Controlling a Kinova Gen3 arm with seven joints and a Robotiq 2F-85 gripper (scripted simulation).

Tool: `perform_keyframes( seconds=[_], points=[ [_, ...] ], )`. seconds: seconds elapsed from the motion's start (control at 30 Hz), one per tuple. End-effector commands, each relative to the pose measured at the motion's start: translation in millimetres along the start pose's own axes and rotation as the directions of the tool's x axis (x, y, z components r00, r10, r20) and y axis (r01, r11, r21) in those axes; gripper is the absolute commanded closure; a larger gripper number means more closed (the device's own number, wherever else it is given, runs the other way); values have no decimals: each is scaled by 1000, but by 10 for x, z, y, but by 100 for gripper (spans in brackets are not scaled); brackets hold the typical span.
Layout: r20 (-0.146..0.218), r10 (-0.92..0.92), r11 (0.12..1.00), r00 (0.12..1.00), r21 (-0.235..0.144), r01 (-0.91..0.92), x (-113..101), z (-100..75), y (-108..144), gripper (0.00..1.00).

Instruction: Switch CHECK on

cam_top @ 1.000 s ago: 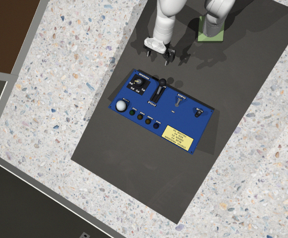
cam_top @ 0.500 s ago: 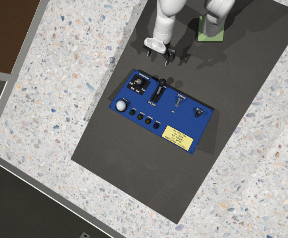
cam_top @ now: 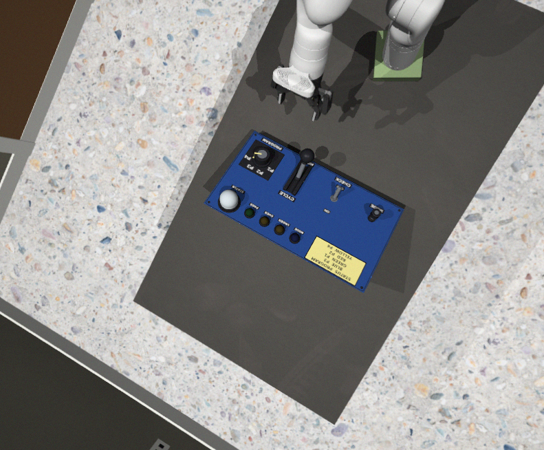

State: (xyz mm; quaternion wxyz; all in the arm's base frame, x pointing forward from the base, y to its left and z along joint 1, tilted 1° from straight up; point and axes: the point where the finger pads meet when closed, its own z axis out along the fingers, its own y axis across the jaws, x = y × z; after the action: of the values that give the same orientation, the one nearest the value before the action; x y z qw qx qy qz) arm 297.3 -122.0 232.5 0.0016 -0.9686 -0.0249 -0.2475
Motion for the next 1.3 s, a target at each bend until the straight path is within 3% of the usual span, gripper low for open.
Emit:
perform_keyframes(
  seconds=[0.0, 0.53, 1.27],
  points=[
    [-1, 0, 1000, 1000, -1, 0, 6, -37, 1, 0],
    [-1, 0, 1000, 1000, -1, 0, 8, -245, 1, 0],
    [7, 1, 1000, 1000, -6, -1, 12, -246, -15, 0]
  ],
)
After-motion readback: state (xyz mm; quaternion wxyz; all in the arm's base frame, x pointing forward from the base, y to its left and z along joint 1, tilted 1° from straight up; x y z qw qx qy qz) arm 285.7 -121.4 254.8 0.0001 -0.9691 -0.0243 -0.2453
